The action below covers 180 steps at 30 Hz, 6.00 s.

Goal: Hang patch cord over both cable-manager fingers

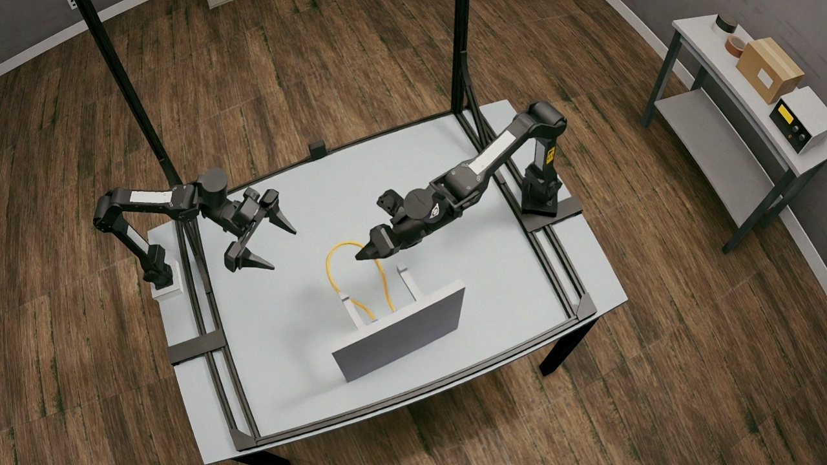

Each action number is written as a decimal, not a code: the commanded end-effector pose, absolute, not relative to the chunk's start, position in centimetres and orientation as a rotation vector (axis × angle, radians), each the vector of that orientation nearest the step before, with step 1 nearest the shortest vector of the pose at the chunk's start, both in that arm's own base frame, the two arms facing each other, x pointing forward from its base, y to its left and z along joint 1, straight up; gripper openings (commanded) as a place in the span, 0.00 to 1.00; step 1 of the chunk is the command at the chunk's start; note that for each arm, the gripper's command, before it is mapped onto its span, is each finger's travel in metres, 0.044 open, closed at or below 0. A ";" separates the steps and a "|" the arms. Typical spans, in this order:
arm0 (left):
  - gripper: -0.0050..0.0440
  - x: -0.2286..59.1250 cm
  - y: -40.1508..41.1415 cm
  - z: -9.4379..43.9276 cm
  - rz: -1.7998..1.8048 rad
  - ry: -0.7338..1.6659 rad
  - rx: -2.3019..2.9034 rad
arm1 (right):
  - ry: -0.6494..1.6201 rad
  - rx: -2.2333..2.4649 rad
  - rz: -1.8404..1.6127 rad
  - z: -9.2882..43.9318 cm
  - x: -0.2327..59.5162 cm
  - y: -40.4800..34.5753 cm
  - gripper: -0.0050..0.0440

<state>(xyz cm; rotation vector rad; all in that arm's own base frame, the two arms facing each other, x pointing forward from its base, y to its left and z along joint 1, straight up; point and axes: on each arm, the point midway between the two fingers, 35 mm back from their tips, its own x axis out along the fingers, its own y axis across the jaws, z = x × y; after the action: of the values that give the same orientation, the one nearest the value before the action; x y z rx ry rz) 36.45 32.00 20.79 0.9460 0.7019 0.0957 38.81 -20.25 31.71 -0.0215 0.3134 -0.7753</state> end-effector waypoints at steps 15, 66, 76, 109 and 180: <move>1.00 43.8 27.8 12.9 0.404 0.782 0.551 | 0.177 -0.014 -0.514 33.0 37.2 -12.7 1.00; 1.00 47.0 12.0 1.3 1.072 0.288 -0.205 | -0.035 0.002 0.003 31.7 31.7 0.1 1.00; 1.00 47.1 12.0 1.5 1.068 0.288 -0.205 | 0.036 -0.035 -0.001 32.1 33.8 -0.3 1.00; 1.00 47.1 12.0 1.5 1.068 0.288 -0.205 | 0.730 -0.235 0.101 24.0 48.5 -3.9 1.00; 1.00 47.1 12.0 1.5 1.068 0.288 -0.205 | 1.271 -0.253 0.316 3.7 52.2 -7.0 1.00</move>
<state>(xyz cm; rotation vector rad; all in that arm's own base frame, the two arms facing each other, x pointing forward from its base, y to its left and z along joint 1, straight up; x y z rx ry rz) 46.68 11.99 0.36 -0.1903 0.3133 1.0706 52.03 -7.04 3.14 -0.2510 1.2878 0.3240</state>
